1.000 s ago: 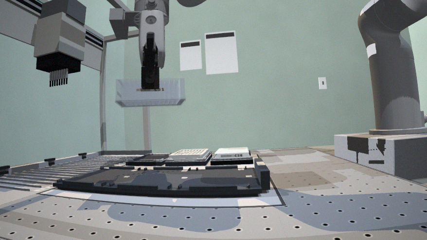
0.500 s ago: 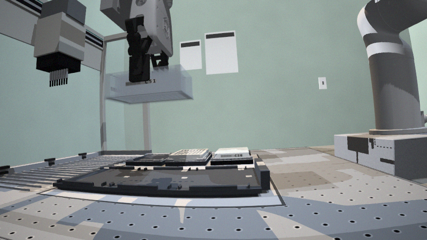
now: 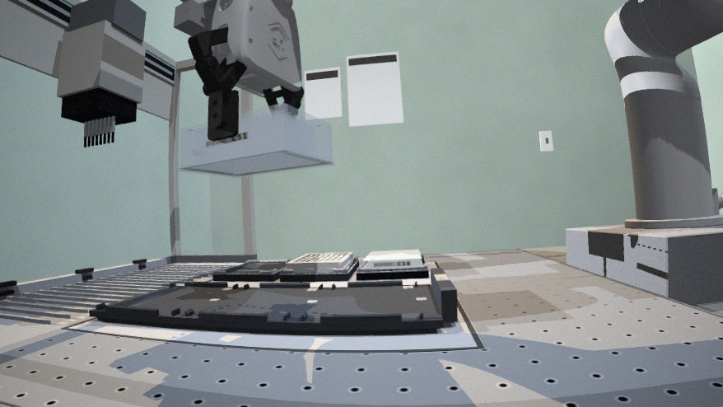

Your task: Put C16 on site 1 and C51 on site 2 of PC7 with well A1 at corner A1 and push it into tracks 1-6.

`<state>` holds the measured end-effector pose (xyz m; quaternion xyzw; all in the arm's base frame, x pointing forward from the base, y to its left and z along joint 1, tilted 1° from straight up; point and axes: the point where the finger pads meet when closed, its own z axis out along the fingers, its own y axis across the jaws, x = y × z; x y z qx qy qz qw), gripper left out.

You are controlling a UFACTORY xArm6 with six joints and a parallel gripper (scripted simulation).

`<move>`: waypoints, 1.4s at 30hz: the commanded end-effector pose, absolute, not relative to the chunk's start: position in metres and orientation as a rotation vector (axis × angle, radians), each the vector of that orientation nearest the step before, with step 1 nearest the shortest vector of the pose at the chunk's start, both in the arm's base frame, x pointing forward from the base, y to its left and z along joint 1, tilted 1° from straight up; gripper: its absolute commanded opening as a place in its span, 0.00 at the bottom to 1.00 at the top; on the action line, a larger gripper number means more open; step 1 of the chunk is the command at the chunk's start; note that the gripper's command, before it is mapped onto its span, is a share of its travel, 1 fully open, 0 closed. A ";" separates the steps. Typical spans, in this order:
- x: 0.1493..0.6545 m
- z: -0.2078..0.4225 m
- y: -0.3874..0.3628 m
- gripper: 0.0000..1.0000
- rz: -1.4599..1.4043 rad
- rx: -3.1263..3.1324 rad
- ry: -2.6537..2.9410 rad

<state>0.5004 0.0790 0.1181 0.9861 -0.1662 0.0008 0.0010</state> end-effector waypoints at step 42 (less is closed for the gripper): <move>0.502 0.120 0.079 0.00 0.019 2.158 -2.280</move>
